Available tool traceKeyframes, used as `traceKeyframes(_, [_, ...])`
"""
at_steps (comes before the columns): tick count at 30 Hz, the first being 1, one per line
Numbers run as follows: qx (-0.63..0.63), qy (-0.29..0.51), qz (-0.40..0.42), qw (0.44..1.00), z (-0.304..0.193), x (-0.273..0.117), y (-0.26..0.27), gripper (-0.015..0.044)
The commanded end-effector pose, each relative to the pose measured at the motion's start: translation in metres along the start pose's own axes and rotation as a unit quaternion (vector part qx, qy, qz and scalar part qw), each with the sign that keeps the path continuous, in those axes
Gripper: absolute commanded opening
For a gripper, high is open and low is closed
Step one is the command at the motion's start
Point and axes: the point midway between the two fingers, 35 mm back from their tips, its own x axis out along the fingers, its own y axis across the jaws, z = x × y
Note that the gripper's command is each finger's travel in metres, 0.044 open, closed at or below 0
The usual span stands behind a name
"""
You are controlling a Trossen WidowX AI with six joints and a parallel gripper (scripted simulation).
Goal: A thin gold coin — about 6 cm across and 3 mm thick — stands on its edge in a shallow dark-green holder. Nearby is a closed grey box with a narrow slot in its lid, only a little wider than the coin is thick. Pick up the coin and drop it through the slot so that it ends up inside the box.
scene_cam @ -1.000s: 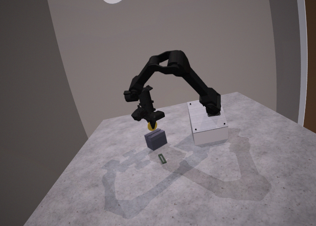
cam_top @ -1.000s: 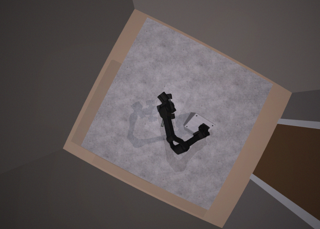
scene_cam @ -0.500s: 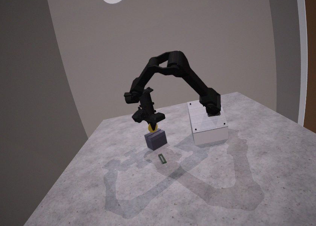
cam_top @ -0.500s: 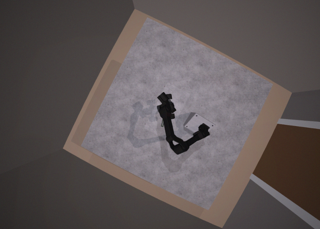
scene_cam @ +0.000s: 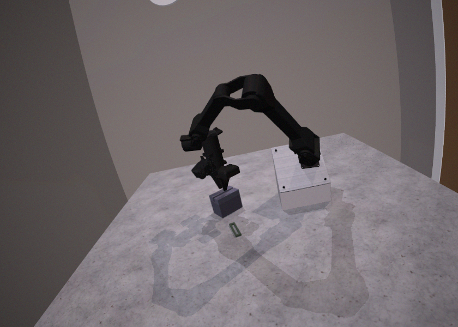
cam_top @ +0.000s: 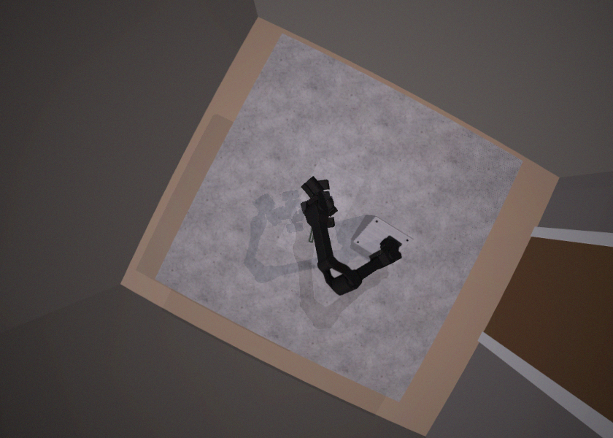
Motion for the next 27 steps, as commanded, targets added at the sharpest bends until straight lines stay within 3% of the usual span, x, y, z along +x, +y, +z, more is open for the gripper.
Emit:
traceKeyframes(1, [-0.001,0.0,0.0,1.0,0.0,0.0,0.0,0.0161])
traceKeyframes(7, [-0.001,0.0,0.0,1.0,0.0,0.0,0.0,0.0161])
traceKeyframes(15, [0.0,0.0,0.0,1.0,0.0,-0.02,0.0,0.0371])
traceKeyframes(18, [0.003,0.001,0.003,1.0,-0.002,-0.05,0.002,0.044])
traceKeyframes(27, [0.003,0.001,0.005,1.0,-0.003,-0.06,0.004,0.044])
